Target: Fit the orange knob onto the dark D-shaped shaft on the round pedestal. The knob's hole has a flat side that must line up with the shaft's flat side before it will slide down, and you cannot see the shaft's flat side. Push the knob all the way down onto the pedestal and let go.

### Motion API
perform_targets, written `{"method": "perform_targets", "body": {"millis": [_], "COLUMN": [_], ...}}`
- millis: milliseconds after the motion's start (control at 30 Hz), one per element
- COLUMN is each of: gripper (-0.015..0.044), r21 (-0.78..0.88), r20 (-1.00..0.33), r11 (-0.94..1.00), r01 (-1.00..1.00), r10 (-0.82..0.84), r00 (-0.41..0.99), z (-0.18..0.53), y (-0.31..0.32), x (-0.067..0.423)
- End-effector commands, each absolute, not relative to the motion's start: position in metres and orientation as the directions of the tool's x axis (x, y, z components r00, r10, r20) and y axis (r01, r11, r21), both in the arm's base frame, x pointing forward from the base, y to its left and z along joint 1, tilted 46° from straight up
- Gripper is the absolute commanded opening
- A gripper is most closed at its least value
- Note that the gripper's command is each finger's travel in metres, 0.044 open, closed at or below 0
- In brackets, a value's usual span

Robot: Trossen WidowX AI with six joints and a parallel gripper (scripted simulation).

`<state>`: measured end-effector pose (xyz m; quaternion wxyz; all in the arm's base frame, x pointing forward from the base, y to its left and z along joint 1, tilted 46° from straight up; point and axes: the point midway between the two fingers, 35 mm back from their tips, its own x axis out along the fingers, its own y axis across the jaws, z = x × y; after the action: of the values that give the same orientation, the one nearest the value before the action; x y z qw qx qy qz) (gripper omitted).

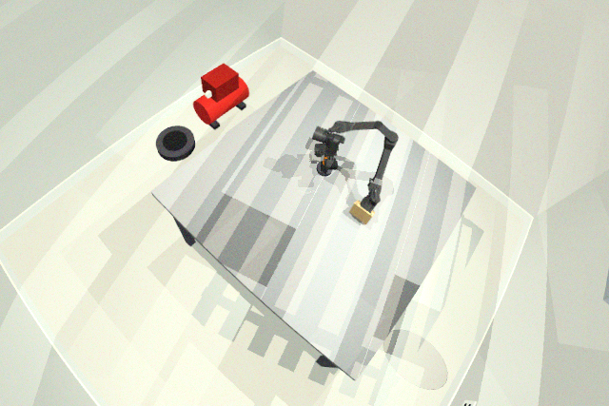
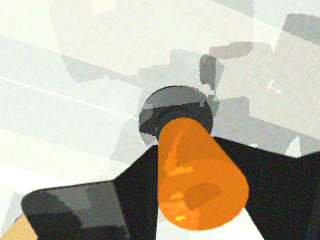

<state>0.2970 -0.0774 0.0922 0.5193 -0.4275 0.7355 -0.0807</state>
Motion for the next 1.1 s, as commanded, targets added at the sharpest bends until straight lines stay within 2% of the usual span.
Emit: {"method": "perform_targets", "body": {"millis": [0, 1067], "gripper": [0.0000, 0.0000], "r21": [-0.555, -0.555], "r20": [-0.694, -0.694], "r11": [0.613, 0.613], "r01": [-0.563, -0.563], "r10": [-0.714, -0.714], "r00": [-0.092, -0.092], "z": [0.0906, 0.0909], "y": [-0.0774, -0.0774], "x": [0.2978, 0.2970]}}
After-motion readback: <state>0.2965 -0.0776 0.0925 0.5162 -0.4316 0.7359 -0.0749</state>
